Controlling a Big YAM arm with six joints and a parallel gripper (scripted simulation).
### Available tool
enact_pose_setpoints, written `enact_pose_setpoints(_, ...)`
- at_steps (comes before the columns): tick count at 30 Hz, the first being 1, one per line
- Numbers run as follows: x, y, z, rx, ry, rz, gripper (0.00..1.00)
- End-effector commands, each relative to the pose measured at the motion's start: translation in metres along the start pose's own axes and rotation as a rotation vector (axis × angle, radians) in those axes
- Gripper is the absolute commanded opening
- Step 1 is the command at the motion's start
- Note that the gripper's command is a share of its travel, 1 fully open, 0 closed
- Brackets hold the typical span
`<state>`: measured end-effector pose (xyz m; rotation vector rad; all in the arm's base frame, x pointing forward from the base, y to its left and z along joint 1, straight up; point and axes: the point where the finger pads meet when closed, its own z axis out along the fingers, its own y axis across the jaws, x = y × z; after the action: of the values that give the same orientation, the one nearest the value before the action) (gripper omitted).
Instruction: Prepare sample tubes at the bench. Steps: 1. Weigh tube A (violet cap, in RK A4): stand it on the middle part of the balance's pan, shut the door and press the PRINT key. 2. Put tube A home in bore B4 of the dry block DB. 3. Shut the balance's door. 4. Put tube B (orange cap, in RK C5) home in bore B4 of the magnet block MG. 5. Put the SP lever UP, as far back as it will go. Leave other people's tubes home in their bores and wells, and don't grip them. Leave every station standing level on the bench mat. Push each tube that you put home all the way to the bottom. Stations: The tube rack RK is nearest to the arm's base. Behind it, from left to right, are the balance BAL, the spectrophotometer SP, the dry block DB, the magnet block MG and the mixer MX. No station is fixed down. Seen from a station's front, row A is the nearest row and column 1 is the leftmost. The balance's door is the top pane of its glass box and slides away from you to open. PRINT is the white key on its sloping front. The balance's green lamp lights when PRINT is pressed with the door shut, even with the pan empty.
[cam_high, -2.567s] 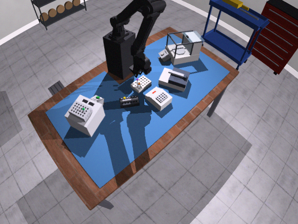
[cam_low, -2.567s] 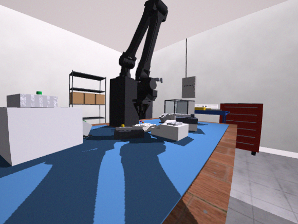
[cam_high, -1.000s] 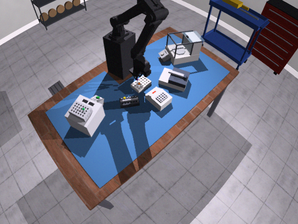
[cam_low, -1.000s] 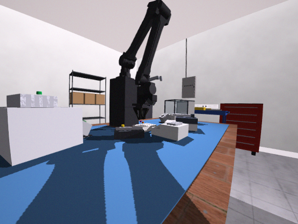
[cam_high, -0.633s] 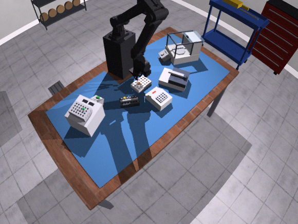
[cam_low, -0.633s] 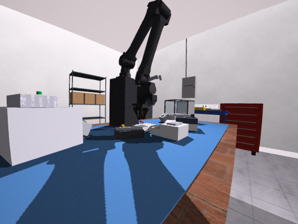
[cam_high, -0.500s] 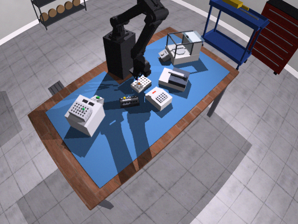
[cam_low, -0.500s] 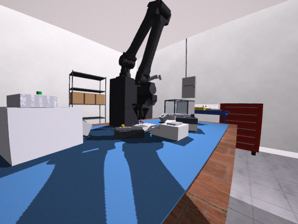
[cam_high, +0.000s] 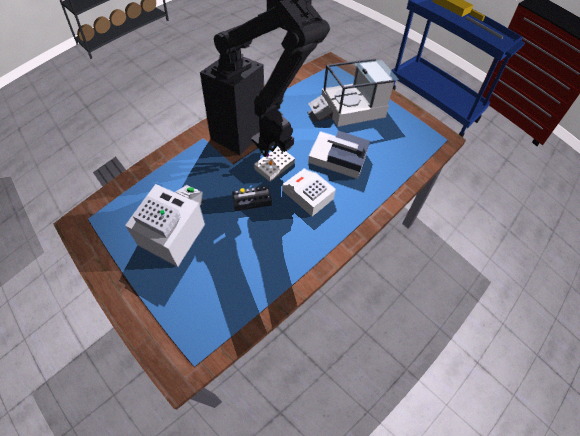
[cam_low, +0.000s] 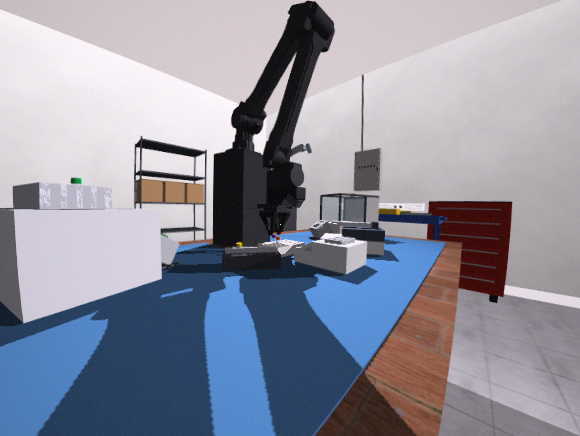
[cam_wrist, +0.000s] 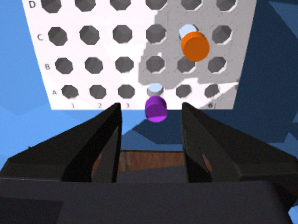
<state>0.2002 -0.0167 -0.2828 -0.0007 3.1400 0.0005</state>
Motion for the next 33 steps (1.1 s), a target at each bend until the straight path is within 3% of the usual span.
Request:
enact_pose_setpoints(1,0.001,-0.002,0.005,0.002,-0.001,-0.003,0.36)
enact_pose_setpoints(25,0.001,-0.002,0.016,0.002,0.001,-0.003,0.36)
enact_pose_setpoints(33,0.006,0.0,0.01,0.0,0.009,-0.001,0.36)
